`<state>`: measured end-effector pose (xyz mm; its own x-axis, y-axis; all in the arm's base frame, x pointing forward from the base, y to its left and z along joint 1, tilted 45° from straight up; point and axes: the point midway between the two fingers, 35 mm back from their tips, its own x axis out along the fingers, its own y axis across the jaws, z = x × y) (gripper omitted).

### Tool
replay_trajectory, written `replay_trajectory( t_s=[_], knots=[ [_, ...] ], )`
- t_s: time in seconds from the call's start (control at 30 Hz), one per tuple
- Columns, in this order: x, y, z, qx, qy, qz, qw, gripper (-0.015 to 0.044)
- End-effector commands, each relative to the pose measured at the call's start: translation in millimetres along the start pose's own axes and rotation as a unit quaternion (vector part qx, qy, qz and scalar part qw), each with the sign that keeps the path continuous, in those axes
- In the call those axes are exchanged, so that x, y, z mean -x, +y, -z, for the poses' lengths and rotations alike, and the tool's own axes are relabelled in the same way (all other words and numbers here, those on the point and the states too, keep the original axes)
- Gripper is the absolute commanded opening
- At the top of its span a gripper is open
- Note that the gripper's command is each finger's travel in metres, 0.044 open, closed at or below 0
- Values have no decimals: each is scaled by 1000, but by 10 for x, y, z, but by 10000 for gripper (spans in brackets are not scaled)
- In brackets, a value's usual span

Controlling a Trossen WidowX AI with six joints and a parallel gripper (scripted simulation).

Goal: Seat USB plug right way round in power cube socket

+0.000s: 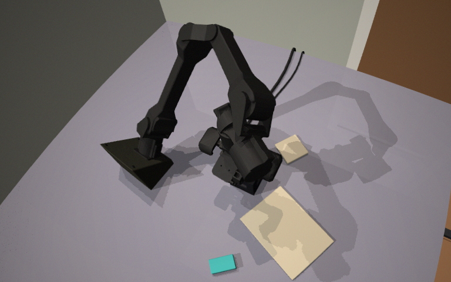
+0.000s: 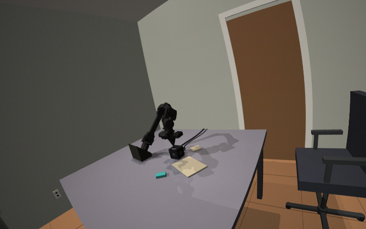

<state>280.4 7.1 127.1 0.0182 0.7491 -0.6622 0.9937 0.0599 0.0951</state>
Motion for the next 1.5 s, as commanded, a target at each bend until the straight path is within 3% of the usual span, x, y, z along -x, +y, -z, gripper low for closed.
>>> replay_trajectory(
  t_s=[0.0, 0.53, 0.67, 1.47],
  knots=[
    [-23, 3, 10, 1, 2, 1, 1000, 0],
    [-23, 3, 10, 1, 2, 1, 1000, 0],
    [-2, 1, 0, 0, 0, 0, 1000, 95],
    [57, 1, 3, 0, 0, 0, 1000, 95]
  ],
)
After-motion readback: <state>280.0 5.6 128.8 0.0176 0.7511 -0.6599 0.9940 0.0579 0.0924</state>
